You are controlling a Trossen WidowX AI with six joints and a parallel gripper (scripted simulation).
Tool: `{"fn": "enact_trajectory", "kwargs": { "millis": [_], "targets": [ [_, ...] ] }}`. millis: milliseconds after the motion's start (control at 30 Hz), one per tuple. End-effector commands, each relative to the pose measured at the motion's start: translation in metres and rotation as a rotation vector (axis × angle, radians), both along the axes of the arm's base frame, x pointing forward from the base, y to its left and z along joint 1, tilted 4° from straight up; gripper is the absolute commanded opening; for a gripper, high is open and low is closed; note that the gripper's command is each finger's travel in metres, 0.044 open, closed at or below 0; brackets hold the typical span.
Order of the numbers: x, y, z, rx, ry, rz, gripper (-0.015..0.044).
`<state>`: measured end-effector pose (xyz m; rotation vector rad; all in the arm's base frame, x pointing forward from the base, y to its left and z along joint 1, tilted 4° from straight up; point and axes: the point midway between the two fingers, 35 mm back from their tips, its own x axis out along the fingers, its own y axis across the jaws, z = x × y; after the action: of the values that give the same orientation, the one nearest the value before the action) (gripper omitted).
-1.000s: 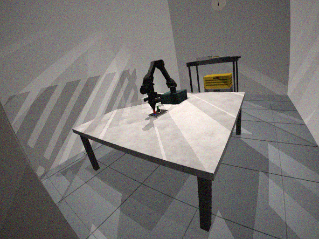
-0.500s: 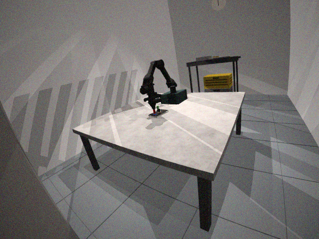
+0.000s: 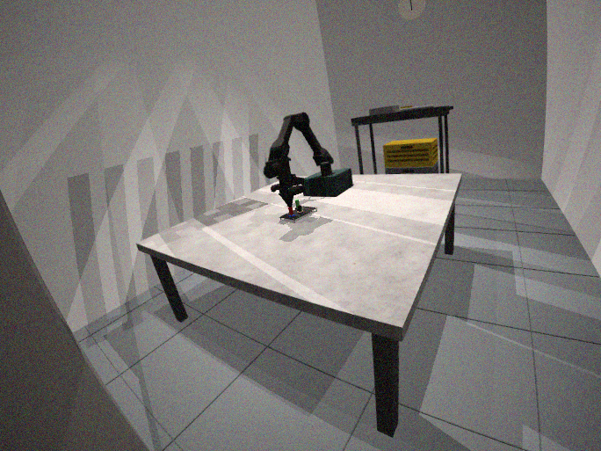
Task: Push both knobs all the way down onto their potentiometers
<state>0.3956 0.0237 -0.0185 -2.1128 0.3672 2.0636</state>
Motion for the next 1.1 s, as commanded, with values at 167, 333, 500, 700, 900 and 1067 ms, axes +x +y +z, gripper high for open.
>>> {"fn": "enact_trajectory", "kwargs": {
  "millis": [167, 333, 500, 700, 900, 1067],
  "targets": [
    [0.002, -0.002, -0.014, -0.004, 0.007, 0.003, 0.0000],
    [0.002, -0.002, -0.014, -0.004, 0.007, 0.003, 0.0000],
    [0.002, -0.002, -0.015, -0.004, 0.007, 0.003, 0.0000],
    [0.002, -0.002, -0.013, -0.004, 0.007, 0.003, 0.0000],
    [0.002, -0.001, -0.005, -0.004, 0.006, 0.003, 0.0000],
    [0.002, -0.001, 0.003, -0.004, 0.006, 0.003, 0.0000]
  ]
}}
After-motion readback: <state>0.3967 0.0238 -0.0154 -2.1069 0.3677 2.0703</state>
